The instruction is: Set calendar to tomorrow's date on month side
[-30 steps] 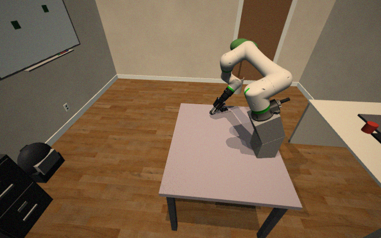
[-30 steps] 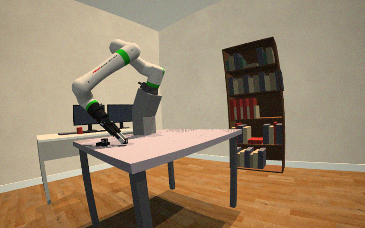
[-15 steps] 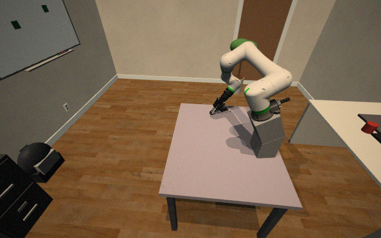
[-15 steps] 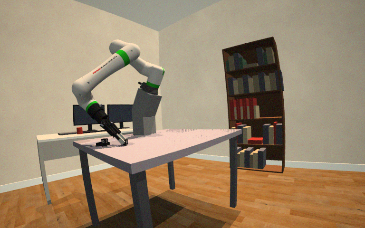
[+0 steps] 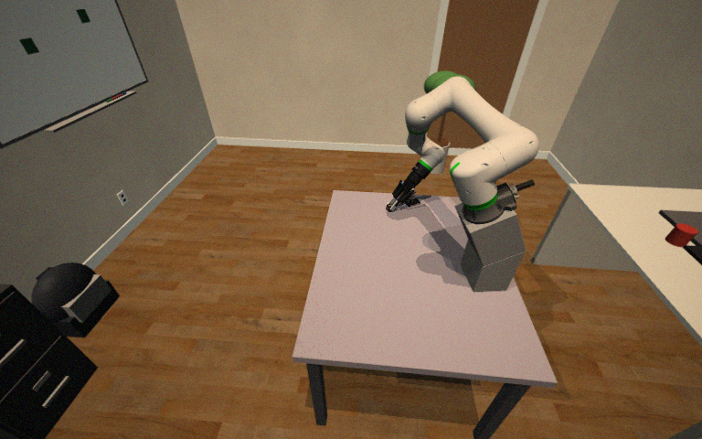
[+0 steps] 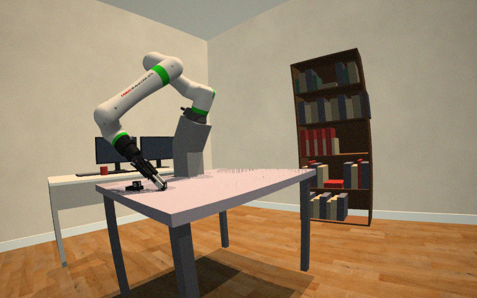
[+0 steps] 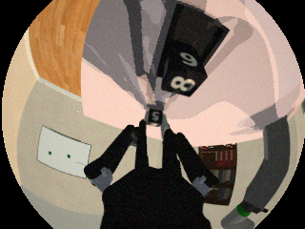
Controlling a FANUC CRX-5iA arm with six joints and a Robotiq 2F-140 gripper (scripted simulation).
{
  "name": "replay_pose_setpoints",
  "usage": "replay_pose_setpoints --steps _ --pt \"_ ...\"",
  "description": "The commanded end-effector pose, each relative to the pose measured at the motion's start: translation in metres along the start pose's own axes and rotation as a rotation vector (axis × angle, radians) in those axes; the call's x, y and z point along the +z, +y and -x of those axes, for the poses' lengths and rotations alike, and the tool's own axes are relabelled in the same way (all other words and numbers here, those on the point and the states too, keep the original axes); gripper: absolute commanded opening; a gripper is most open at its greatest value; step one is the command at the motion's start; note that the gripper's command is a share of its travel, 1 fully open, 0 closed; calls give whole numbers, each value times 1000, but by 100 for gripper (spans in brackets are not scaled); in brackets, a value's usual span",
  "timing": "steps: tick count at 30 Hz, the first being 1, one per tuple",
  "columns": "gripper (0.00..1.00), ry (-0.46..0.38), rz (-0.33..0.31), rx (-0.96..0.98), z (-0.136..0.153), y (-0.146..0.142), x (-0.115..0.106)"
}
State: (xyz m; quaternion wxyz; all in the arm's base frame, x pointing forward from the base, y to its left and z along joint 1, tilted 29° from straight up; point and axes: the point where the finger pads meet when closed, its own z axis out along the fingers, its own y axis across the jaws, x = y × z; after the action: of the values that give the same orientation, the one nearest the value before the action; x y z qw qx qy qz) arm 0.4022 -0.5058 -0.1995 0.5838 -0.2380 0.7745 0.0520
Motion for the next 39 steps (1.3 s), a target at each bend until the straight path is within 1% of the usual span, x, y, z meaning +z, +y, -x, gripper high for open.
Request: replay_pose_setpoints --steps 1,39 --pt "25 0 0 0 0 0 0" --pt "25 0 0 0 -3 0 3"
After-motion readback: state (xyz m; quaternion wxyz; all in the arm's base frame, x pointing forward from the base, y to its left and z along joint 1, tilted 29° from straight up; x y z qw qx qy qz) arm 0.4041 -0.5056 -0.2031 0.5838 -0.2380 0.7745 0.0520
